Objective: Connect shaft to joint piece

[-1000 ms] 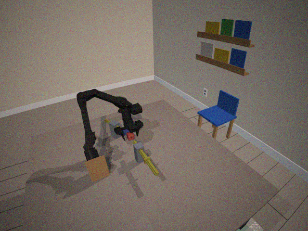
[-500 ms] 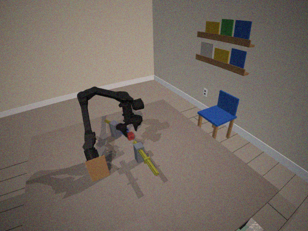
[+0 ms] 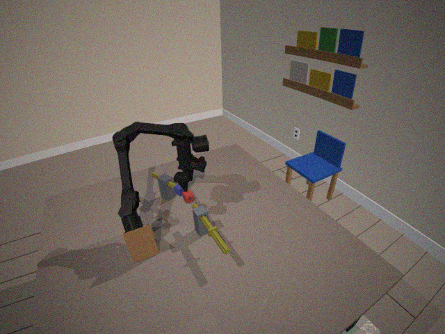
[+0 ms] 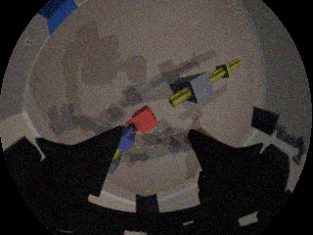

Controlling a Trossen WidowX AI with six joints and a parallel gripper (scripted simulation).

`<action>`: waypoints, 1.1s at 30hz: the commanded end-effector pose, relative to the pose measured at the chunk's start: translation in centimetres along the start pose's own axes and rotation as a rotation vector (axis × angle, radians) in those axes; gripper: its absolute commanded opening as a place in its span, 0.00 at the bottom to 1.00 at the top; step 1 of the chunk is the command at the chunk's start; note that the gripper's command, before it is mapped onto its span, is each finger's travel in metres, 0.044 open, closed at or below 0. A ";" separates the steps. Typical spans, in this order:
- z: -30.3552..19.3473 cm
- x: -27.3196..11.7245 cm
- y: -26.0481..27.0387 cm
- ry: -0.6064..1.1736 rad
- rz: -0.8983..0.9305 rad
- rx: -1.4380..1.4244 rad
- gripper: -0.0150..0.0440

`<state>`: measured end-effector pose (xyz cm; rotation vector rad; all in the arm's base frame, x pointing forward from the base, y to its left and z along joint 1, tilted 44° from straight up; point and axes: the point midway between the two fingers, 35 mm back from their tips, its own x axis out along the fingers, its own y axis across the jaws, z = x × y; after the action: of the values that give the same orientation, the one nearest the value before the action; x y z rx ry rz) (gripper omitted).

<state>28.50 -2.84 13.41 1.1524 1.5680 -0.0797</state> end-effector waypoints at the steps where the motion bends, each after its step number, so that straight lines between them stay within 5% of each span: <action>1: 0.1 -1.3 0.0 0.008 0.026 -0.137 1.00; 14: -0.1 -4.8 -0.6 0.008 0.095 -0.521 1.00; 33: 1.3 -3.4 -2.1 0.090 0.148 -0.196 1.00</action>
<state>27.68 -6.69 15.31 1.0171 1.4933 0.2648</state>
